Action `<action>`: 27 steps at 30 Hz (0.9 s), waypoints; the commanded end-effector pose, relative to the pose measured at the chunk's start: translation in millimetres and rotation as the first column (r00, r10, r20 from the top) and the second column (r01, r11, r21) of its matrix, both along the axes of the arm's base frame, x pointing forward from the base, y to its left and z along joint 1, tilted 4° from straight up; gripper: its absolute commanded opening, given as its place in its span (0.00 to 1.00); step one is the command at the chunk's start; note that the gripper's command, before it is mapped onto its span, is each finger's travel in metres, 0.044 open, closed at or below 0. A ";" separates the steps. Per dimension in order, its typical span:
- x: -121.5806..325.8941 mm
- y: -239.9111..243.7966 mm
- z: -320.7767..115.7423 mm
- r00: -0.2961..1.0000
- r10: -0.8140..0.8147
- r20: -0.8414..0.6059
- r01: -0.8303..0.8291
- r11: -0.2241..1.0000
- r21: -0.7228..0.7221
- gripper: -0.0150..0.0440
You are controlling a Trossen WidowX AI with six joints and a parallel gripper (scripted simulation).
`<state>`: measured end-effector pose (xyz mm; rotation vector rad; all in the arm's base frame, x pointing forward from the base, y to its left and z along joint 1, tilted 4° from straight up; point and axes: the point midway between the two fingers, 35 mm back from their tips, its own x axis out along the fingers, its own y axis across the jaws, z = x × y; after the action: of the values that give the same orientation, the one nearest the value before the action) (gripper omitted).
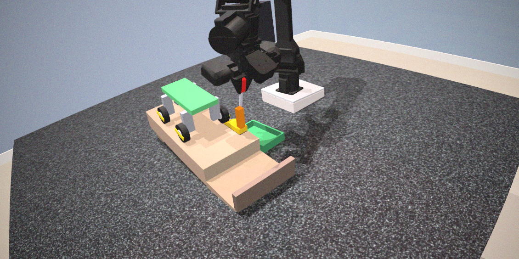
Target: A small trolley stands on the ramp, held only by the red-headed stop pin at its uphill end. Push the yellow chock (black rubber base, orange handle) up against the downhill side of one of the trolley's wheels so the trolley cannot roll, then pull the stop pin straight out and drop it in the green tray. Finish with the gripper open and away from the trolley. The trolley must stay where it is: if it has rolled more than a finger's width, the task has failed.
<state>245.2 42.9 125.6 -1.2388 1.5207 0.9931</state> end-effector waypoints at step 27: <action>-0.7 6.9 0.3 0.782 0.623 -0.030 -0.609 0.773 0.181 0.25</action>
<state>244.2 50.4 124.4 -1.5940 1.1369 1.5271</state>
